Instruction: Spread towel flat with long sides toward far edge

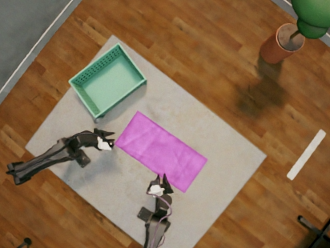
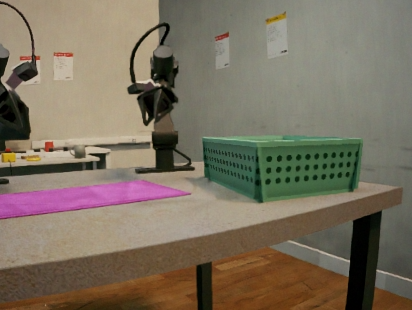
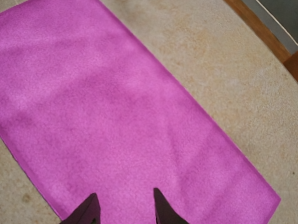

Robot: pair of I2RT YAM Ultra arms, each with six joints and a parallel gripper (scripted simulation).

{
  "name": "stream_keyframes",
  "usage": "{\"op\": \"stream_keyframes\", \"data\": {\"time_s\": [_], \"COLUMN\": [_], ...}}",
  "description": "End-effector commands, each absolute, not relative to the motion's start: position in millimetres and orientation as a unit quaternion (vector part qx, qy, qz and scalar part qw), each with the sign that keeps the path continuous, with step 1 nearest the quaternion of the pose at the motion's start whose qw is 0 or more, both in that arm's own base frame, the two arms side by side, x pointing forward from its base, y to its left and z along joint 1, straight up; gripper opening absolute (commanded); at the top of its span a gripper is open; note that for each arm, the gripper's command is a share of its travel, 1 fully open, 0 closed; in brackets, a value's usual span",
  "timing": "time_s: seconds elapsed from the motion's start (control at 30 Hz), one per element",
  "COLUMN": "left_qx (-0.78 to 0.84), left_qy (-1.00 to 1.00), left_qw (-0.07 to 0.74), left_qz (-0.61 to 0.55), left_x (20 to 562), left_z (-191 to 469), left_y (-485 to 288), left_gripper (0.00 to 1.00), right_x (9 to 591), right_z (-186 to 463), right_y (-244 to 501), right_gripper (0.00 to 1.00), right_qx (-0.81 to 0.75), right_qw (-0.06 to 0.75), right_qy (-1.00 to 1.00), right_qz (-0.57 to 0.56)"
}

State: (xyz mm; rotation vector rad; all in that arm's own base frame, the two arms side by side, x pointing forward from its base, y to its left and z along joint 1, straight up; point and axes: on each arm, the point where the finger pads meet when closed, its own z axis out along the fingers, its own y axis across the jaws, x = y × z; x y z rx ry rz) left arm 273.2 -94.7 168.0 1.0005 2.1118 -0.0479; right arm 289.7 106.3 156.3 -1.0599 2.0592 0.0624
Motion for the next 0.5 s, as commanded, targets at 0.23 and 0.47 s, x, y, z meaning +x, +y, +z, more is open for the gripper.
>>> {"op": "stream_keyframes", "data": {"time_s": [0.23,0.47], "left_qx": [0.492,0.556], "left_qy": [0.834,0.812], "left_qw": [0.249,0.175], "left_qz": [-0.009,-0.007], "left_x": [239.8,232.6], "left_z": [89.8,57.6], "left_y": [-111.5,-134.0], "left_gripper": [0.34,0.34], "right_x": [276.7,265.0], "right_z": [97.1,56.3], "right_y": [132.3,152.3], "right_gripper": [0.34,0.34], "right_qx": [-0.524,-0.595], "right_qw": [0.303,0.211], "right_qy": [0.796,0.775], "right_qz": [0.01,0.012]}}
